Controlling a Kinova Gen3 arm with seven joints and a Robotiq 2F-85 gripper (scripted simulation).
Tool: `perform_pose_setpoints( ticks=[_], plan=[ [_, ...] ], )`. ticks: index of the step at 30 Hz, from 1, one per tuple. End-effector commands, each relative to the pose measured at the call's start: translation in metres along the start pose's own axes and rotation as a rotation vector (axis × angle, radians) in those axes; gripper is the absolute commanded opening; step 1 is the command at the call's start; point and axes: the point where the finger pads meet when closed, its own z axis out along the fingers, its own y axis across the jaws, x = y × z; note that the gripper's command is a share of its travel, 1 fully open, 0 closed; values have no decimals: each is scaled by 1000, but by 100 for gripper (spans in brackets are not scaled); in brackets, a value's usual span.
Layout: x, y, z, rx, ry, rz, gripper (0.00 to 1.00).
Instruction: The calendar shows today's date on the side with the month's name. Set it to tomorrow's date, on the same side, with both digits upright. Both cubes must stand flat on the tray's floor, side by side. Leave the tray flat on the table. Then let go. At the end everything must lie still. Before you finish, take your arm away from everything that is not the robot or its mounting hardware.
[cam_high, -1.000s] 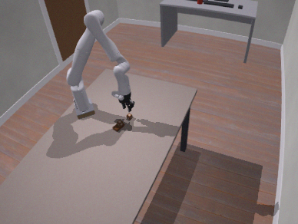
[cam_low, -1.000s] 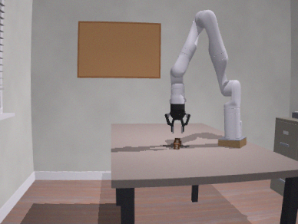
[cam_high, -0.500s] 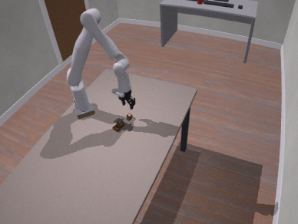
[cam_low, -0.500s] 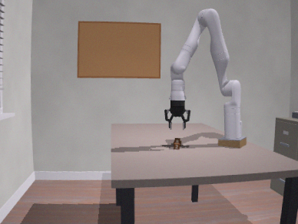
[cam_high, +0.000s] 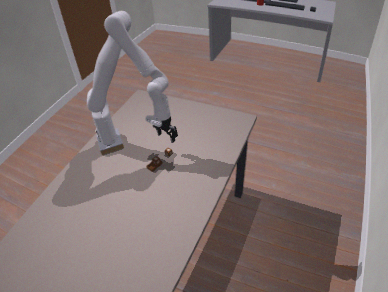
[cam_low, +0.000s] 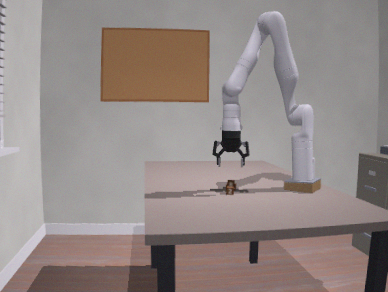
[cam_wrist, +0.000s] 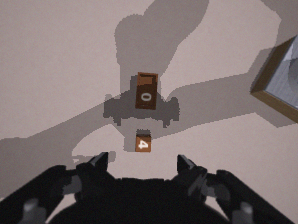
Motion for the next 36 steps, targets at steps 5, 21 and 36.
perform_pose_setpoints(
  ticks=[5,21,36],
  plan=[
    [0,0,0,1,-1,-1,100],
    [3,1,1,-4,1,-69,100],
    [11,4,3,-20,4,-279,100]
  ],
)
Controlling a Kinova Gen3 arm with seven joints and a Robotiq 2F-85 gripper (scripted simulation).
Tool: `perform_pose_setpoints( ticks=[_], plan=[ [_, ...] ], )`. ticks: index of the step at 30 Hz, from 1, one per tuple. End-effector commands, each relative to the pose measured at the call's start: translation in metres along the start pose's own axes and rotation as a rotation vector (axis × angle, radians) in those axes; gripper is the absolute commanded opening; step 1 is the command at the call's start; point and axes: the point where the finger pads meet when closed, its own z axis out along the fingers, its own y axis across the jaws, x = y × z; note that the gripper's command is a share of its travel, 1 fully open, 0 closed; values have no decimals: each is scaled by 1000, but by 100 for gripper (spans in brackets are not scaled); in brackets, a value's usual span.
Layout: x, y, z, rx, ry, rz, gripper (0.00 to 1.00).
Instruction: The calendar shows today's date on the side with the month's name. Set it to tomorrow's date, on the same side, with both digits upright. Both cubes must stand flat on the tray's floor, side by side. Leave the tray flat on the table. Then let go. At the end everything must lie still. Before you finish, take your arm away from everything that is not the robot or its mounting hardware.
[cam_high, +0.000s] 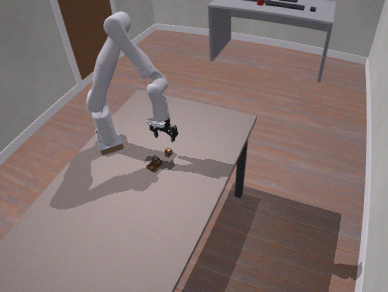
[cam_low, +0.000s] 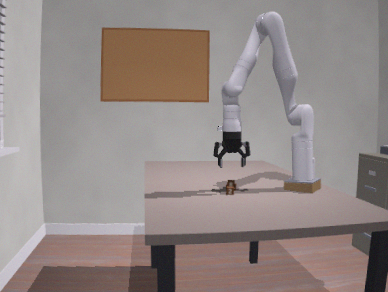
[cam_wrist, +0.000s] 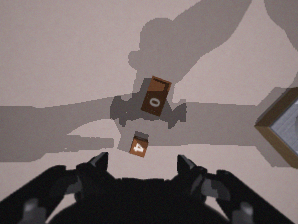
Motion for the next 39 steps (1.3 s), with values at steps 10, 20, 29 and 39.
perform_pose_setpoints(
  ticks=[10,20,29,39],
  plan=[
    [10,4,2,-14,-2,-219,100],
    [21,11,5,-30,-9,-560,100],
    [29,15,6,-37,-18,-837,100],
    [40,20,7,-37,-31,-1263,100]
  ],
)
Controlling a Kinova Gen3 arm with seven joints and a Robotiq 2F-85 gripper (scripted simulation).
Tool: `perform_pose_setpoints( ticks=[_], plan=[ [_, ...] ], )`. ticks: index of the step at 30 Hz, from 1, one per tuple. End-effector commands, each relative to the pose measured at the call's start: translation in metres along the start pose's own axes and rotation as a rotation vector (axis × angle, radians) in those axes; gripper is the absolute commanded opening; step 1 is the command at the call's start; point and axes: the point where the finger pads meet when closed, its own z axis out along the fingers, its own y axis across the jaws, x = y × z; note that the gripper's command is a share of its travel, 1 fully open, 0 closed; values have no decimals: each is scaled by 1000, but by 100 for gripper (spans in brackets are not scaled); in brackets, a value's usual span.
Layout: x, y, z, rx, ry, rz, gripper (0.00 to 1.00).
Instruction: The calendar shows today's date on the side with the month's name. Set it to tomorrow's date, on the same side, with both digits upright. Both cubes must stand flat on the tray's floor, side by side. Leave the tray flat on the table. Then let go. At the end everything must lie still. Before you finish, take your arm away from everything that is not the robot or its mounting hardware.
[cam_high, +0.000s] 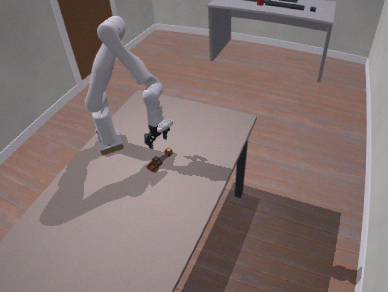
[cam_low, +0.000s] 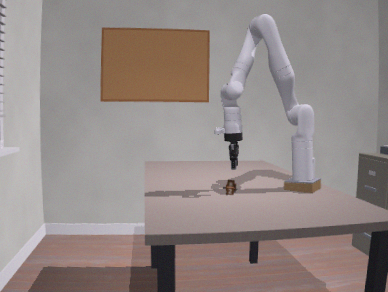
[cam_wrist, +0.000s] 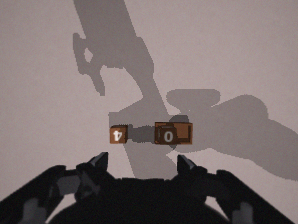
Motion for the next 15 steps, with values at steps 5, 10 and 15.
perform_pose_setpoints(
  ticks=[5,10,15],
  plan=[
    [3,11,-1,4,1,-149,100],
    [3,16,-1,5,4,-364,100],
    [4,22,-2,5,9,-571,100]
  ],
)
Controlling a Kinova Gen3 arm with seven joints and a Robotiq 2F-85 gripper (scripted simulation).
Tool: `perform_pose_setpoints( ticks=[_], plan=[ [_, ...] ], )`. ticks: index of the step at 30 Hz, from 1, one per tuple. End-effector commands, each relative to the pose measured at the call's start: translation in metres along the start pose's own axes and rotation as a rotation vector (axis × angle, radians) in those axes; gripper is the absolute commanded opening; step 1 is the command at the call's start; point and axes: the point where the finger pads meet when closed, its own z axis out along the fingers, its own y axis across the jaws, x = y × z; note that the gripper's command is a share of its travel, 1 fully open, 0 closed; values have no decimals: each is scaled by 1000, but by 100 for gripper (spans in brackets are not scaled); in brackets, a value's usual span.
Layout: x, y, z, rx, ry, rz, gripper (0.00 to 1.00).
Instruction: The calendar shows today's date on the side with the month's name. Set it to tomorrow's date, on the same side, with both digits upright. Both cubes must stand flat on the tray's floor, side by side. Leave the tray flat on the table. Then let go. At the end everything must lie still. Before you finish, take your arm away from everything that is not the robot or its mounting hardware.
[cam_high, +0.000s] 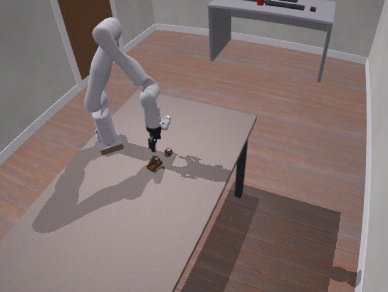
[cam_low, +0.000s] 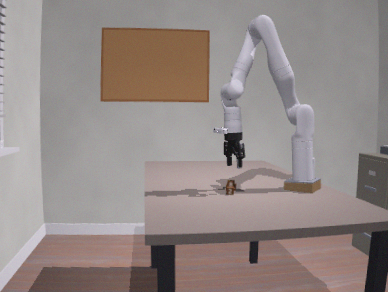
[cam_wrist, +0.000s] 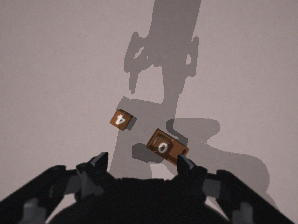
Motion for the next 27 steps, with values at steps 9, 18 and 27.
perform_pose_setpoints(
  ticks=[9,18,27],
  plan=[
    [-3,14,-2,-2,13,-287,100],
    [-4,21,-5,-12,26,-584,100],
    [-4,26,-6,-22,34,-767,100]
  ],
)
